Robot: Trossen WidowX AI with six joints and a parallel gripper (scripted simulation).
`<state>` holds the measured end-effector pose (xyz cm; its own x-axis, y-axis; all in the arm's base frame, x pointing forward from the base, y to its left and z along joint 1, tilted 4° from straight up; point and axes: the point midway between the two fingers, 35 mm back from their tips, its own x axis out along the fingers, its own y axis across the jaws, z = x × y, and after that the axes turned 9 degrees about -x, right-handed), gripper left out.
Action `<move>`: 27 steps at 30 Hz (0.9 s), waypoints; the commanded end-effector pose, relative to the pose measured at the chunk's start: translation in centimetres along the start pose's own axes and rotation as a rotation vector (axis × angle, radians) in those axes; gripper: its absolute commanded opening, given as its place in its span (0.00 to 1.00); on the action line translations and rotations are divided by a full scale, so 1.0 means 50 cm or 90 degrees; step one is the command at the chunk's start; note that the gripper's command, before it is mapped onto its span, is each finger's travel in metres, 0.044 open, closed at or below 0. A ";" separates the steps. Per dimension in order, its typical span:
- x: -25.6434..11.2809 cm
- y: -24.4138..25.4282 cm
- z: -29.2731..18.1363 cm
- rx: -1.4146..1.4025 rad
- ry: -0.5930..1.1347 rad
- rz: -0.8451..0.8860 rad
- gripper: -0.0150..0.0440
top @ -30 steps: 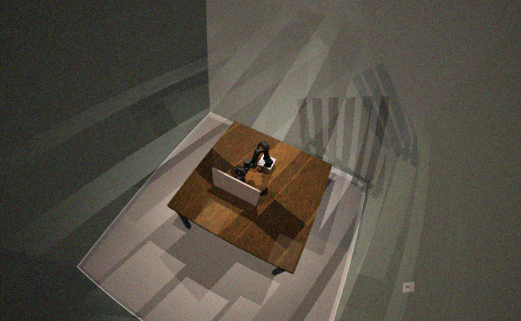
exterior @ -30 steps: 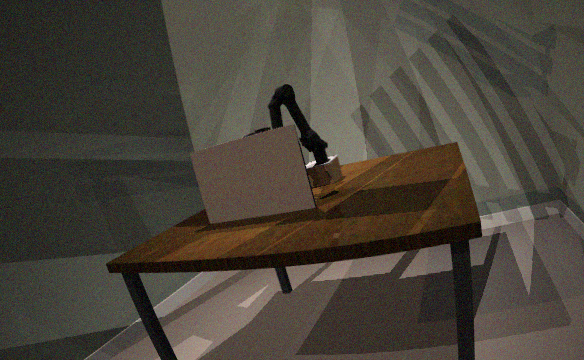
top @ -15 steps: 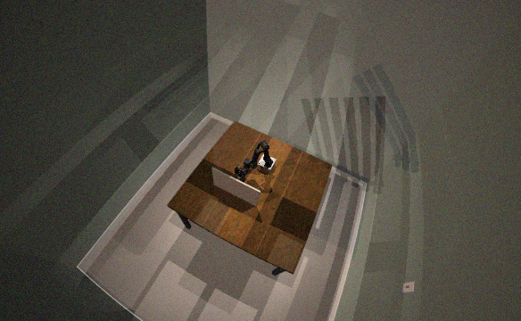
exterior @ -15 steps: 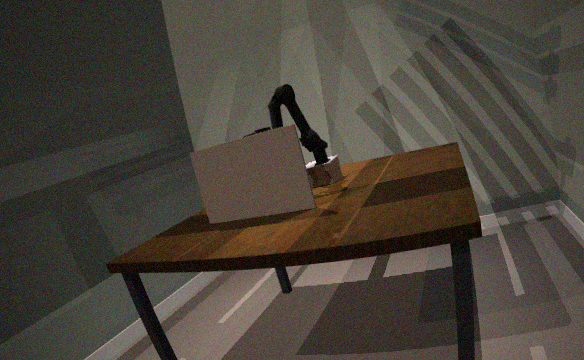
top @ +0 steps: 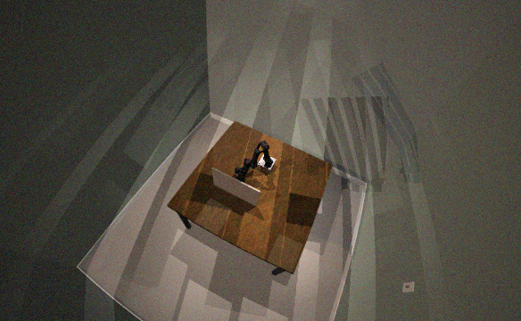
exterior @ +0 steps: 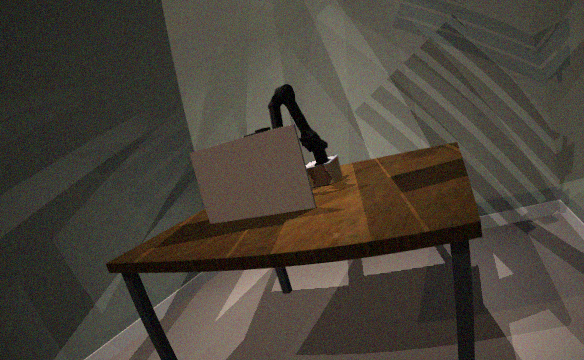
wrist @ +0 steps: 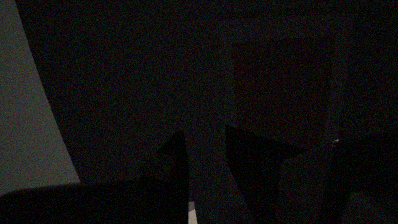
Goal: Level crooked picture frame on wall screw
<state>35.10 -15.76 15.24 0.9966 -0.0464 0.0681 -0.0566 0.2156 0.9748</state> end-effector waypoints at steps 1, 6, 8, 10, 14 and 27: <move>0.000 0.000 0.000 -0.014 -0.001 0.000 0.25; 0.000 0.000 0.000 -0.006 0.000 0.000 0.43; 0.000 0.000 0.000 -0.006 0.000 0.000 0.52; 0.000 0.000 0.000 -0.006 0.000 0.000 0.61; 0.000 0.000 0.000 -0.006 0.000 0.000 0.69; -0.202 -0.009 -0.003 0.124 -0.003 -0.012 0.69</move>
<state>25.91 -15.75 14.14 0.9968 -0.0633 0.0492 -0.0465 0.0435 0.9980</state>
